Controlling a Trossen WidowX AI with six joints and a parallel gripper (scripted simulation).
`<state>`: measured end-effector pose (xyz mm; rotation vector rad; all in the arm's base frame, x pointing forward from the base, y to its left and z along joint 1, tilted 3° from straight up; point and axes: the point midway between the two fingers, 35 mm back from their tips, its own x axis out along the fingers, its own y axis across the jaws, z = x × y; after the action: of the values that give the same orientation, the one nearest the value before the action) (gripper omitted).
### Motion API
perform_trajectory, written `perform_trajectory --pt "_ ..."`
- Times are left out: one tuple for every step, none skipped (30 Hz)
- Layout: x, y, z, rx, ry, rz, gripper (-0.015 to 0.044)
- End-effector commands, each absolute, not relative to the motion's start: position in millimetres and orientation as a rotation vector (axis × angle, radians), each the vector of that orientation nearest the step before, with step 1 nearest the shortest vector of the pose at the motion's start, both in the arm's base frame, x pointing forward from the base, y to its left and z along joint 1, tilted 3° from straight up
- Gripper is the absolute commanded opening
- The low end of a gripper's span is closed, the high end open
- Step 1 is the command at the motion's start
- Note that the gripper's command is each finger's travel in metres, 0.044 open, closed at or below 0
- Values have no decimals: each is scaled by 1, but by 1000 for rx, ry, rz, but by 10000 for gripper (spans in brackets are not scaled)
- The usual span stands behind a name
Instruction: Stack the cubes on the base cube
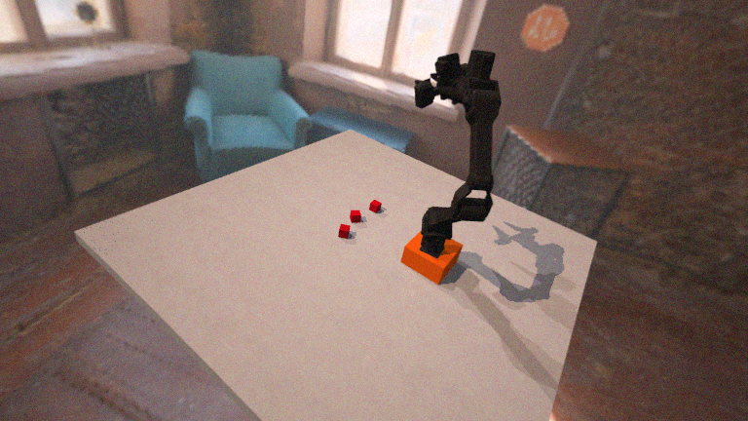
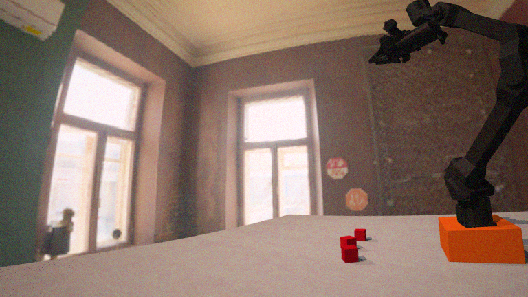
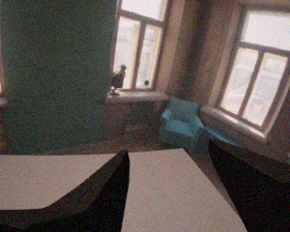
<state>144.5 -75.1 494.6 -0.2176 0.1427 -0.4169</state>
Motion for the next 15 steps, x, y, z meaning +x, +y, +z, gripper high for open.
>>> perform_trajectory --pt "177 -106 460 -13 251 -374 265" --pt "185 -112 451 34 279 -364 265" --pt "194 -117 442 79 309 -356 265" --pt "202 -121 432 124 340 -348 265" --pt "211 -125 422 167 372 -341 265" --pt "219 -128 411 209 405 -335 265" --pt "228 -131 400 250 439 -330 265" --pt "236 -133 389 289 474 -326 265" --pt "244 -134 378 326 510 -323 265" --pt "251 -135 367 362 546 -321 265" --pt "259 -135 355 397 584 -319 265" --pt "266 -135 343 430 622 -320 265" --pt "273 -133 331 461 661 -321 265" --pt "279 -132 319 490 701 -323 265" --pt "285 -130 306 518 742 -326 265"
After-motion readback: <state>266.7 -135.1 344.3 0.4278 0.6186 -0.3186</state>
